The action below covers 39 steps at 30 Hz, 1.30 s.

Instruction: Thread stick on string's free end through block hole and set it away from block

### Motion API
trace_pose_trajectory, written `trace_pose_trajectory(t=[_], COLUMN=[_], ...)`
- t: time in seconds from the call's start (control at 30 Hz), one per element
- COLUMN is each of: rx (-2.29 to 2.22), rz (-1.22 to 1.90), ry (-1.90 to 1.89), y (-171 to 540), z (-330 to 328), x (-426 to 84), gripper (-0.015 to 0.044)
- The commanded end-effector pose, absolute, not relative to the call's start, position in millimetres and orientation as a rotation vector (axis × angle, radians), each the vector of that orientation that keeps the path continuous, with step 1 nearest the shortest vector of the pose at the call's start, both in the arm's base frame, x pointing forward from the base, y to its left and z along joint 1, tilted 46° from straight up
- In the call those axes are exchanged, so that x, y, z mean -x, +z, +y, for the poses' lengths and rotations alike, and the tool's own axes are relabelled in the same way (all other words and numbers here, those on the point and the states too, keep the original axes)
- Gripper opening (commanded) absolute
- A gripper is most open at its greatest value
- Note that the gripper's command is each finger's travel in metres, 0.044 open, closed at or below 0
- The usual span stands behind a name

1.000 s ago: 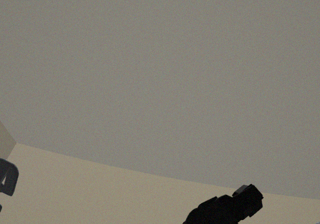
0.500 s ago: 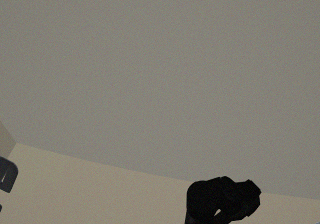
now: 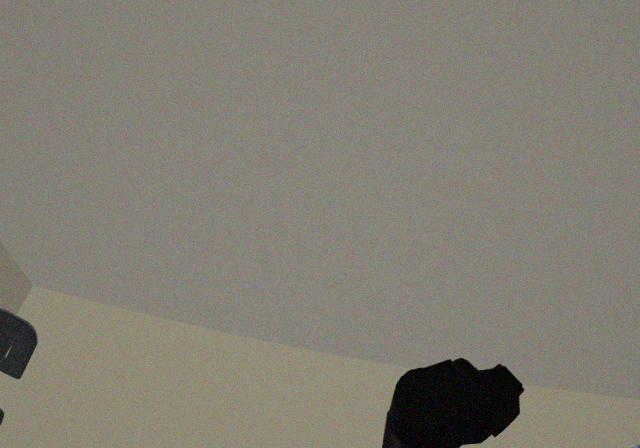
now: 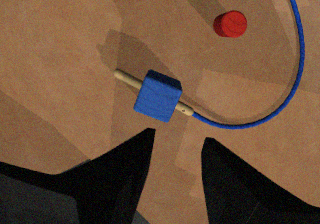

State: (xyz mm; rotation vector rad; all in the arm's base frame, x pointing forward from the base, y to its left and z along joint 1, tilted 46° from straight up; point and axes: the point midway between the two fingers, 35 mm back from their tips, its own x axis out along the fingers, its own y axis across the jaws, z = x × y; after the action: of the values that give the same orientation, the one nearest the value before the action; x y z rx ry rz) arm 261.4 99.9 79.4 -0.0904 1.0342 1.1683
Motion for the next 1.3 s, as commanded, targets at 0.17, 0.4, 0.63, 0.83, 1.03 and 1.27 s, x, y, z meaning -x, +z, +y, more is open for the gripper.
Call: trace_pose_trajectory(t=[0.17,0.4,0.63,0.83,1.03,1.27], rx=[-0.789,-1.132,-1.372,-1.372,-1.372,-1.371], rz=[1.556,1.69,1.754,1.754,1.754,1.754], ry=[0.474,0.119,-0.163,-0.163,-0.163,-0.164], y=[93,98,100,100,100,96], z=[116,121,124,124,124,127], x=[-243,-238,-234,-234,-234,-235], gripper=[0.0124,0.0124,0.0124,0.0124,0.0124,0.0124])
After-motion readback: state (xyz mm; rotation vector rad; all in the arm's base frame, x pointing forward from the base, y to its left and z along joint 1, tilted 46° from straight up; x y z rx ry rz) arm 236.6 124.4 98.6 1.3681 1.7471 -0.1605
